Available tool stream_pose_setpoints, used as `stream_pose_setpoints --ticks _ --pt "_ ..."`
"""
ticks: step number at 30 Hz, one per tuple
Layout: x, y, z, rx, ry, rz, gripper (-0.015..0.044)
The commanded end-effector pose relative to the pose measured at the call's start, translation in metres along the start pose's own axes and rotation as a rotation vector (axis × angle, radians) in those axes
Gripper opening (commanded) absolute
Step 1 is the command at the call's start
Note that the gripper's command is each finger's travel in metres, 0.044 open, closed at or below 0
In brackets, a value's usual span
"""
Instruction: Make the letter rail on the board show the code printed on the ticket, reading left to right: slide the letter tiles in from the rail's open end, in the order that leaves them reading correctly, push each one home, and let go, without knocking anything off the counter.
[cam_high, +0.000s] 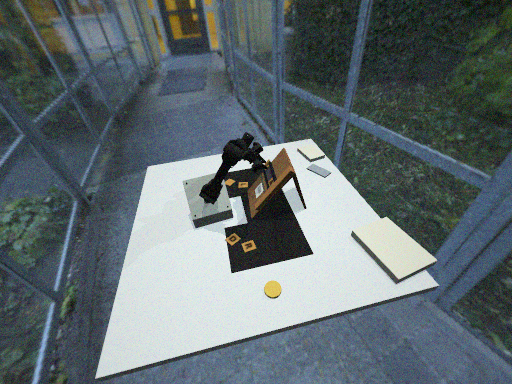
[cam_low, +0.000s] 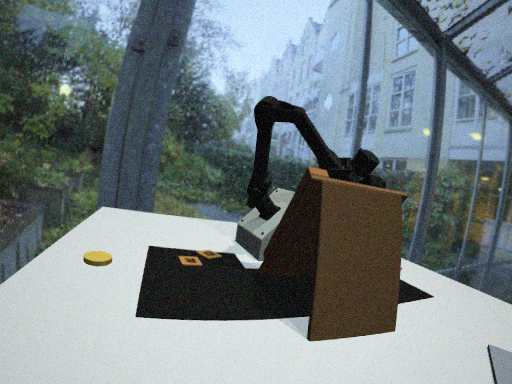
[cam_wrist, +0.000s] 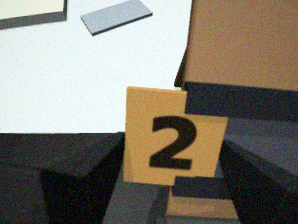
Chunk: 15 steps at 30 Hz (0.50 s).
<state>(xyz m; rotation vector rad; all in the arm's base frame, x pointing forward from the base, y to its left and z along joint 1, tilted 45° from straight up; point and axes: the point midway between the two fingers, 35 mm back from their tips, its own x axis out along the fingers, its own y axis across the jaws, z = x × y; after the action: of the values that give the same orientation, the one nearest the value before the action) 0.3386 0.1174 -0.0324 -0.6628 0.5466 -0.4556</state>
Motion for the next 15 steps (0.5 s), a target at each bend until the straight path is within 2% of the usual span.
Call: stream_pose_setpoints --ticks 1,15 --pt "0.0 -0.0025 -0.0028 -0.009 0.003 0.003 0.0" --pt "0.0001 -0.0095 -0.0029 -0.009 0.004 0.003 0.0"
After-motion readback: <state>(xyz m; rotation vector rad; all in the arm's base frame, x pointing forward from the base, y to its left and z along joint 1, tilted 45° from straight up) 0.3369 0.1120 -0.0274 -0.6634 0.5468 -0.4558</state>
